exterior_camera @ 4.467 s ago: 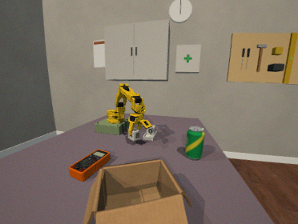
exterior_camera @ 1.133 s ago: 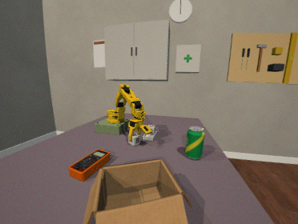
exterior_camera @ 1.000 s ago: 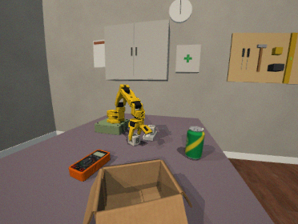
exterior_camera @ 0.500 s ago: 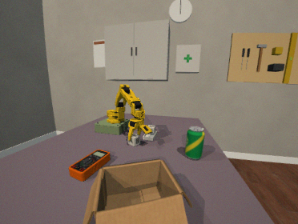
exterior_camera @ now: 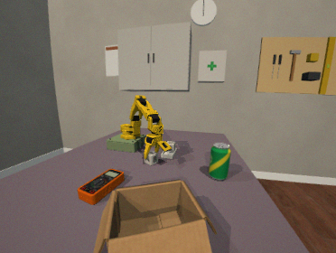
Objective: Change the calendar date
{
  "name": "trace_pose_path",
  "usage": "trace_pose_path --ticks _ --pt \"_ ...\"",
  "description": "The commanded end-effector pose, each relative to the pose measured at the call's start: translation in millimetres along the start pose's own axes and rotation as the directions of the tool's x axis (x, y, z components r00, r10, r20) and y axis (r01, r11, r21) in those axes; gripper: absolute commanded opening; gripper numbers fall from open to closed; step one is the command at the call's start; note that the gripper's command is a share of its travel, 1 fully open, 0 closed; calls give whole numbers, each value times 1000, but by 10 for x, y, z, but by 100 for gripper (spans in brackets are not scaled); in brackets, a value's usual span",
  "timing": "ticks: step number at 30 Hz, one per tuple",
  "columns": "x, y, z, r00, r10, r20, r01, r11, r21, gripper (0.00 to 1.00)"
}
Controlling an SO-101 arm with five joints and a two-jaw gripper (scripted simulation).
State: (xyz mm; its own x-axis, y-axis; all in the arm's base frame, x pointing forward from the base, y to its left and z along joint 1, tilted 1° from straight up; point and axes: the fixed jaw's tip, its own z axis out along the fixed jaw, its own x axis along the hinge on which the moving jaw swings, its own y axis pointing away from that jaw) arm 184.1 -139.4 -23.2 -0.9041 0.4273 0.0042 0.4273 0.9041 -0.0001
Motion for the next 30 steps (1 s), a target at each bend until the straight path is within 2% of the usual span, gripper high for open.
trace_pose_path --ticks 1,9,11,19,23,30 --pt "45 5 9 1000 -3 -27 3 1000 -8 36" --pt "20 -2 -235 1000 -3 -27 3 1000 -8 36" --pt "20 -2 -235 1000 -3 -27 3 1000 -8 36" --pt "28 -1 -485 1000 -3 -27 3 1000 -8 36" --pt "33 1 -533 1000 -3 -27 3 1000 -8 36" --pt "34 1 -538 1000 -3 -27 3 1000 -8 36"
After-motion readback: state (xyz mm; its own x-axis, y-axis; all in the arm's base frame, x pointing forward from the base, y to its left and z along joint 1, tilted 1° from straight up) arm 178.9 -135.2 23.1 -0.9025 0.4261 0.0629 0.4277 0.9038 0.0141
